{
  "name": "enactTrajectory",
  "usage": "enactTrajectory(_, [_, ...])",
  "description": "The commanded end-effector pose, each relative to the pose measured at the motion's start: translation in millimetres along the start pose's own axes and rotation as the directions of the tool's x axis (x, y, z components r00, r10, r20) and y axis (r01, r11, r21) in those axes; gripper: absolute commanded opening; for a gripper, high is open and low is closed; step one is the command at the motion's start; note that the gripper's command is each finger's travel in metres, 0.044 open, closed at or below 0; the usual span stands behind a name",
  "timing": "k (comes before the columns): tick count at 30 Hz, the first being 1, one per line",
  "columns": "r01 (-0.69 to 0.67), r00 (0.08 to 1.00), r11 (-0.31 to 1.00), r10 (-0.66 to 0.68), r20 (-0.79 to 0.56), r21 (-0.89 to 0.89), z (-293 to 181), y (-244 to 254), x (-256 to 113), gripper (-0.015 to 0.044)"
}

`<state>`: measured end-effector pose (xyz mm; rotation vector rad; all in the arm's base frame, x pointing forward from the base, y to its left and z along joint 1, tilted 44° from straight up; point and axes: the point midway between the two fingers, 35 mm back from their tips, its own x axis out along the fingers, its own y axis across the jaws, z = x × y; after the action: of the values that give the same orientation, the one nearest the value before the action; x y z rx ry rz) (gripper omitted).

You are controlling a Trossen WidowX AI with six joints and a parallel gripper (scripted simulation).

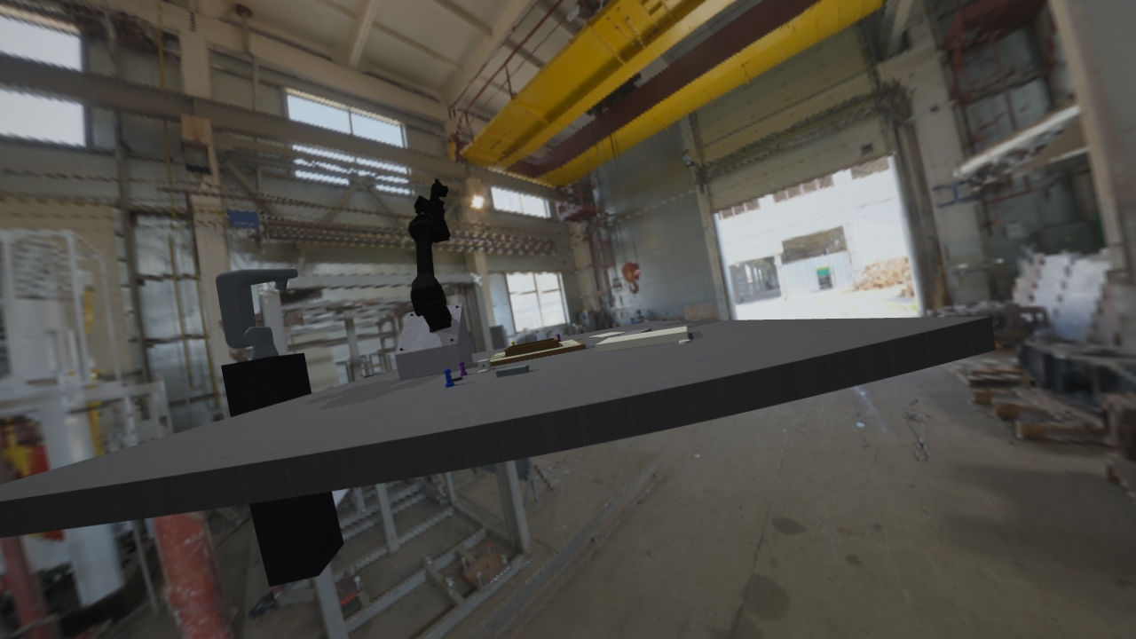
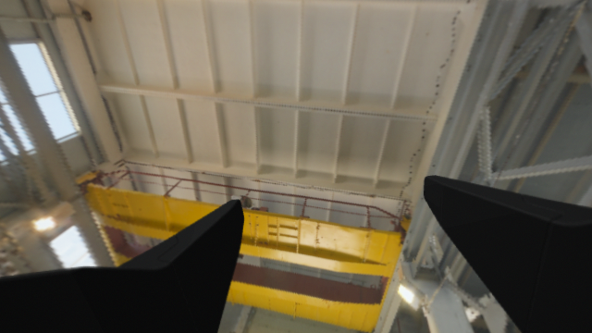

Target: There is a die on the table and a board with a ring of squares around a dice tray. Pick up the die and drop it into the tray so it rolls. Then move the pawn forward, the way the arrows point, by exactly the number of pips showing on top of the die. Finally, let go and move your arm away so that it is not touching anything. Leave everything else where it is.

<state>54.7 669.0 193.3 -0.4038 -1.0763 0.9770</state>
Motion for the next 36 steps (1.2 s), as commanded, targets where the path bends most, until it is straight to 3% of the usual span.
enactTrajectory(1, [0.000, 1.000, 1.000, 0.000, -0.002, -0.001, -1, -1, 0, 0.0374])
enactTrajectory(5, [-0.007, 0.998, 1.000, 0.006, -0.059, -0.018, -30, -20, 3, 0.0275])
enactTrajectory(18, [-0.022, 0.895, 0.996, -0.017, -0.447, -0.084, -189, -157, -20, 0.0275])
enactTrajectory(27, [-0.007, 0.707, 0.993, -0.077, -0.703, -0.116, -275, -266, -85, 0.0275])
enactTrajectory(36, [0.010, 0.444, 0.987, -0.147, -0.884, -0.159, -325, -370, -183, 0.0275])
